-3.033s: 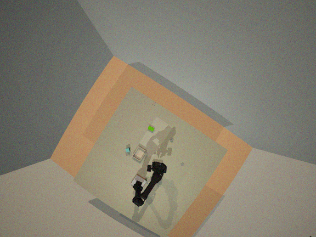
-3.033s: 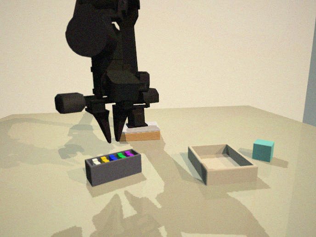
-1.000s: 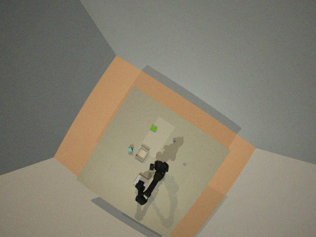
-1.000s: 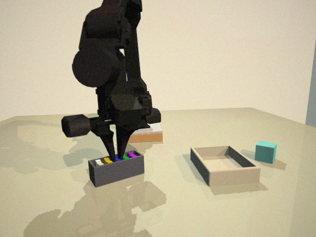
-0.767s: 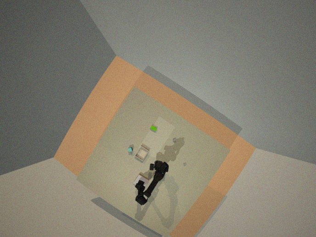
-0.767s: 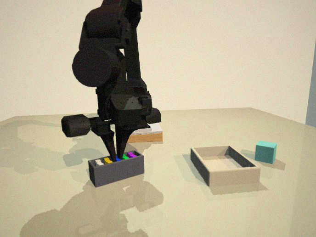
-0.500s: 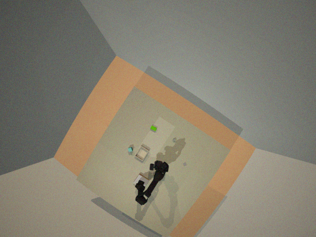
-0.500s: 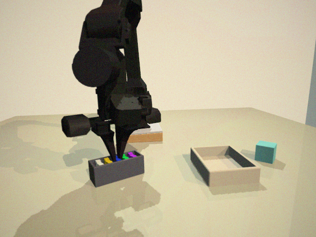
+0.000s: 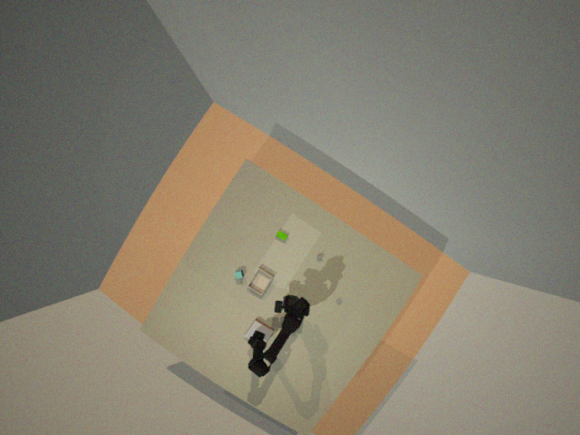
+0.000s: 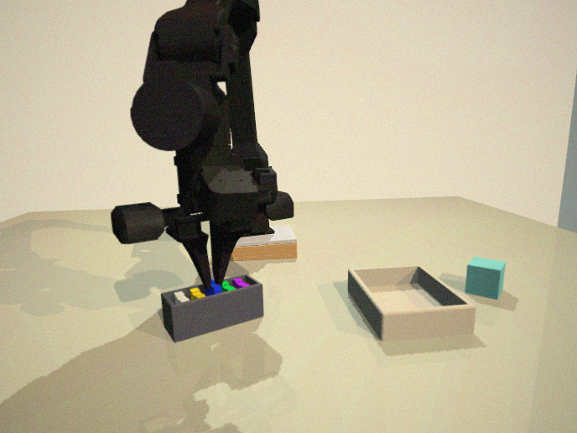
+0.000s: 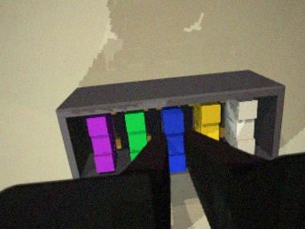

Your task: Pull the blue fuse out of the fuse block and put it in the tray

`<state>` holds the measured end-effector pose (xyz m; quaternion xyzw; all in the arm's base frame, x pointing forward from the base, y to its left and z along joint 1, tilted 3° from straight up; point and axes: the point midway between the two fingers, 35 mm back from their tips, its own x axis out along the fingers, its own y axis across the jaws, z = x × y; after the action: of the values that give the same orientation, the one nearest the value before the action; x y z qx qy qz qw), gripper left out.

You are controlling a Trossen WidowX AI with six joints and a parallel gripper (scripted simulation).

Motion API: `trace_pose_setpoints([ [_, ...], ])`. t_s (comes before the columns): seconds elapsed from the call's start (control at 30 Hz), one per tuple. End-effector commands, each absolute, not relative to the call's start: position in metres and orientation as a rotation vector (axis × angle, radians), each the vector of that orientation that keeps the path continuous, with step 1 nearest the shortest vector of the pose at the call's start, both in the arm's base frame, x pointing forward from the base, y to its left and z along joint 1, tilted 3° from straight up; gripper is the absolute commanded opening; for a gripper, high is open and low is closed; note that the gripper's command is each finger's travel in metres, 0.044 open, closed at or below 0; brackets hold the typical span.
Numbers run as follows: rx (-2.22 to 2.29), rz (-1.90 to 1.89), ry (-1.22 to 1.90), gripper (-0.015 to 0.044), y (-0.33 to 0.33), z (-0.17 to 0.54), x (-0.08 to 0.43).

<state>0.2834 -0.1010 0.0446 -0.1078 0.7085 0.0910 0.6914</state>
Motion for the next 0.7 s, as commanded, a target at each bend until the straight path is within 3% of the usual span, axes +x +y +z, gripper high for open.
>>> trace_pose_setpoints([
  [0.0,-0.241,0.202,1.583,0.0,-0.101,0.0478,0.284],
  [0.67,-0.242,0.202,1.582,0.0,-0.1008,0.0577,0.2844],
])
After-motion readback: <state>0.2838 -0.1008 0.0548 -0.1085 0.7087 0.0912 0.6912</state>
